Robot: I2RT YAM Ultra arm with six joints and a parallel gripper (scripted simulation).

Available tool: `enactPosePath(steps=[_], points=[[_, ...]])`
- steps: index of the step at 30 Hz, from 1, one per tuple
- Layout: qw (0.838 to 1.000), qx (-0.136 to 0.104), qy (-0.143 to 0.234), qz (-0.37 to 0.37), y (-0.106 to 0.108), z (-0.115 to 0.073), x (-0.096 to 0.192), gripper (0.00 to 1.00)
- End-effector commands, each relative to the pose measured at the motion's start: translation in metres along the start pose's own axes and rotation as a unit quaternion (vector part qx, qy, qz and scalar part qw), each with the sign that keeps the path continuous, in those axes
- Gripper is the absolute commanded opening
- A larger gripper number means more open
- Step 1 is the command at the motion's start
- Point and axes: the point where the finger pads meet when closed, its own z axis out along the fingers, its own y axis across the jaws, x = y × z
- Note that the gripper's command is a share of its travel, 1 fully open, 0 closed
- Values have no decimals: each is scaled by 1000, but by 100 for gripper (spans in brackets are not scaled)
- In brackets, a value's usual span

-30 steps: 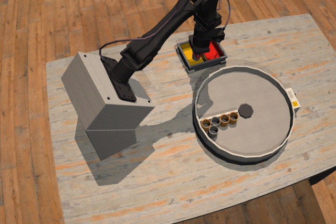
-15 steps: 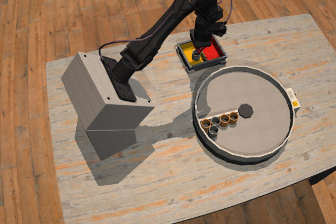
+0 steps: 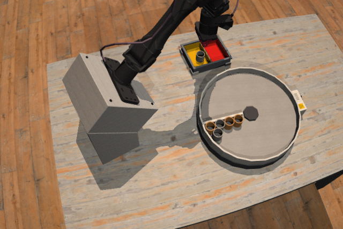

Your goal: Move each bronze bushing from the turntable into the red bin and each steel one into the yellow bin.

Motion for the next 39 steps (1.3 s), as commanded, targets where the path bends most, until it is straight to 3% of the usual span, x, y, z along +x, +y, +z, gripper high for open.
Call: enactPosePath(steps=[1,39], points=[[1000,1,-6,0,2,-13,-2,15],[1000,-2,-10,-1,4,-13,-4,15]])
